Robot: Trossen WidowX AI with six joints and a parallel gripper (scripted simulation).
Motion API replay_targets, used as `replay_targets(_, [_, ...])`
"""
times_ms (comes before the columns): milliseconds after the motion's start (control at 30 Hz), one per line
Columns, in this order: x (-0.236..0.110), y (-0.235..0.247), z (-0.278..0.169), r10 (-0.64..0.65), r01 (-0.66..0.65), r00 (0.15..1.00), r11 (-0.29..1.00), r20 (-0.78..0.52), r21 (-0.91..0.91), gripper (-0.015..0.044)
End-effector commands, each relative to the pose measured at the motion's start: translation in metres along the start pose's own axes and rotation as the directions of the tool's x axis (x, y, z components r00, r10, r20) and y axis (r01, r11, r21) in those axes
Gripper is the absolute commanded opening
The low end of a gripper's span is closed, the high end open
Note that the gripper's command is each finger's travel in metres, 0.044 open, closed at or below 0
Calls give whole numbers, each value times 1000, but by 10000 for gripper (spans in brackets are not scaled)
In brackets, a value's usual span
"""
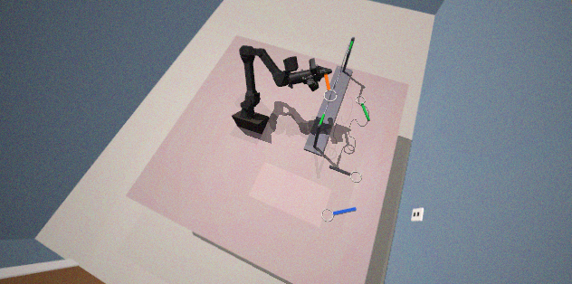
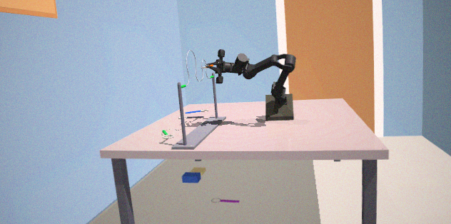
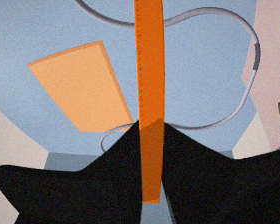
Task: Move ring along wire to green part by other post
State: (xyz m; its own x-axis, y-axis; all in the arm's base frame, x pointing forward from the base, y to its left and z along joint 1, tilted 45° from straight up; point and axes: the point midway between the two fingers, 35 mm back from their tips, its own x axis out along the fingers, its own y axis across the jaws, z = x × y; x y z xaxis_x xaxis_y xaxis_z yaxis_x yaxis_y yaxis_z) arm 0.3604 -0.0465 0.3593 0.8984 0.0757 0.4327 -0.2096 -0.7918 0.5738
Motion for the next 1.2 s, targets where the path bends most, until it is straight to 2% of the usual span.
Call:
replay_targets(0, [0, 3, 0, 36, -36, 999, 998, 7, 55, -150])
replay_targets(467, [0, -15, -4, 16, -16, 1000, 1000, 0, 18, -150])
replay_targets(833, [-5, -47, -2, -76, 73, 997, 986, -17, -149, -150])
replay_targets(1167, [-15, -81, 7, -192, 174, 981, 920, -15, -351, -150])
